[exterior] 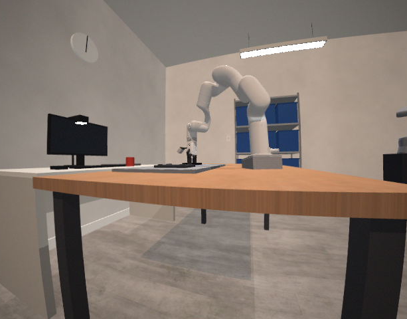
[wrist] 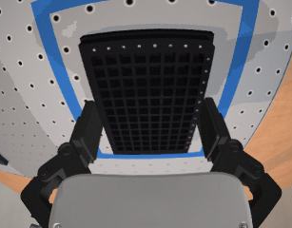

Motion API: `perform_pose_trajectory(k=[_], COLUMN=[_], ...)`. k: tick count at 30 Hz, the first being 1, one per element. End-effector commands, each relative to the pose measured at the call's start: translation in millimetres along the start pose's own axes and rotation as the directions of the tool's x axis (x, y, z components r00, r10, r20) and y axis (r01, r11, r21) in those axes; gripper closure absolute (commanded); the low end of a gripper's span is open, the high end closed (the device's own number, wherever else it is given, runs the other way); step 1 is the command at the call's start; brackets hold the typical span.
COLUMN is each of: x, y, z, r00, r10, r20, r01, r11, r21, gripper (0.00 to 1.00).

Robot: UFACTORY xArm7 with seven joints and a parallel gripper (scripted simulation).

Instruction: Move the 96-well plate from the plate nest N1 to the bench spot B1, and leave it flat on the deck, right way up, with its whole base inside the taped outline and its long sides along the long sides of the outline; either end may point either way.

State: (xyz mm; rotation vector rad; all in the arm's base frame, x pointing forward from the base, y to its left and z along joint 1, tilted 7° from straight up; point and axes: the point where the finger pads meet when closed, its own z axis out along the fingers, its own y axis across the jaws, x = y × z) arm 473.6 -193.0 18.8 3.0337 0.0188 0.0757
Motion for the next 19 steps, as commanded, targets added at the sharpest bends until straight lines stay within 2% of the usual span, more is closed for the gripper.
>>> perform_pose_trajectory(k=[1,5,8,19], x=[1.5,1.5,1.5,1.5], y=[0.6,0.6,0.6,0.6], z=[-1.5,-1.5,-9.4,-9.4], r00=[1.0,1.0,1.0,1.0], r10=[0.0,0.0,0.0,0.0], r20=[-0.004,-0.004,-0.004,-0.004], r01=[0.0,0.0,0.0,0.0], r11=[1.0,1.0,1.0,1.0], r21=[-0.001,-0.001,-0.001,-0.001], gripper=[0.0,0.0,0.0,0.0])
